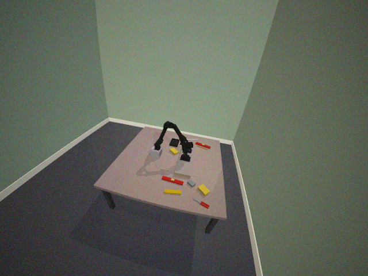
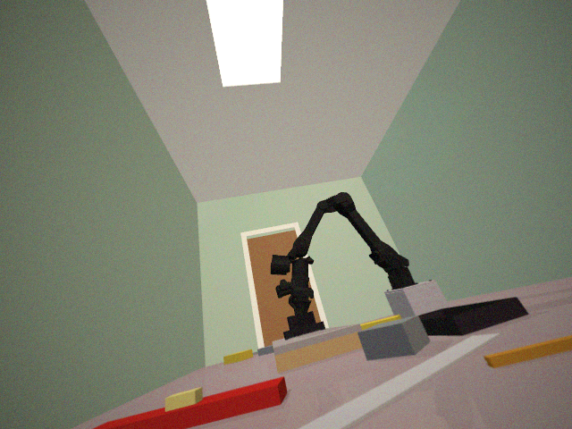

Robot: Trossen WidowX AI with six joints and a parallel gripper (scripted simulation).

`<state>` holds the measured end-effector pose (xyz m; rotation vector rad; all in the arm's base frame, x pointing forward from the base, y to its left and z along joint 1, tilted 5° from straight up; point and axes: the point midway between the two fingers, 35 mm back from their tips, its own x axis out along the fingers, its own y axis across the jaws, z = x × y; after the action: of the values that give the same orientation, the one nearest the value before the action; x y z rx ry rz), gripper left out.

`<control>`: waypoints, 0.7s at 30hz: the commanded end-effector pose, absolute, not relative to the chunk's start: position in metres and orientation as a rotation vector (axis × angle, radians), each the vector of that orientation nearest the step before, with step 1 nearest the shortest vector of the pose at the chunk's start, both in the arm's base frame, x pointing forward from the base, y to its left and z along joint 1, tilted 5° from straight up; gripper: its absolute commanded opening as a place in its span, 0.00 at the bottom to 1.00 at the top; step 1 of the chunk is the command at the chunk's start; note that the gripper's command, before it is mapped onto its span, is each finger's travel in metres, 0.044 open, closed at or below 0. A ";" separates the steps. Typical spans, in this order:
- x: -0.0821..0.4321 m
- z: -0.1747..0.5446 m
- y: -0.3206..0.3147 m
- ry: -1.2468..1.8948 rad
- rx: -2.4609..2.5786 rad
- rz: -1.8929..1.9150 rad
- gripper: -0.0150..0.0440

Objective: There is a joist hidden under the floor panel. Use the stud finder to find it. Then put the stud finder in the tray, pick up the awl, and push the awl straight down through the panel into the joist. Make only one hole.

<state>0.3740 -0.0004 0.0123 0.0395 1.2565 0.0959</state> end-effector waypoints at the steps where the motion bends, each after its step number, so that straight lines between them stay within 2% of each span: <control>1: 0.374 0.012 -0.007 1.257 0.039 0.095 0.25; 21: 0.376 0.009 -0.036 1.257 0.036 0.093 0.25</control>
<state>0.3758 -0.0305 0.0100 0.0367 1.2543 0.0943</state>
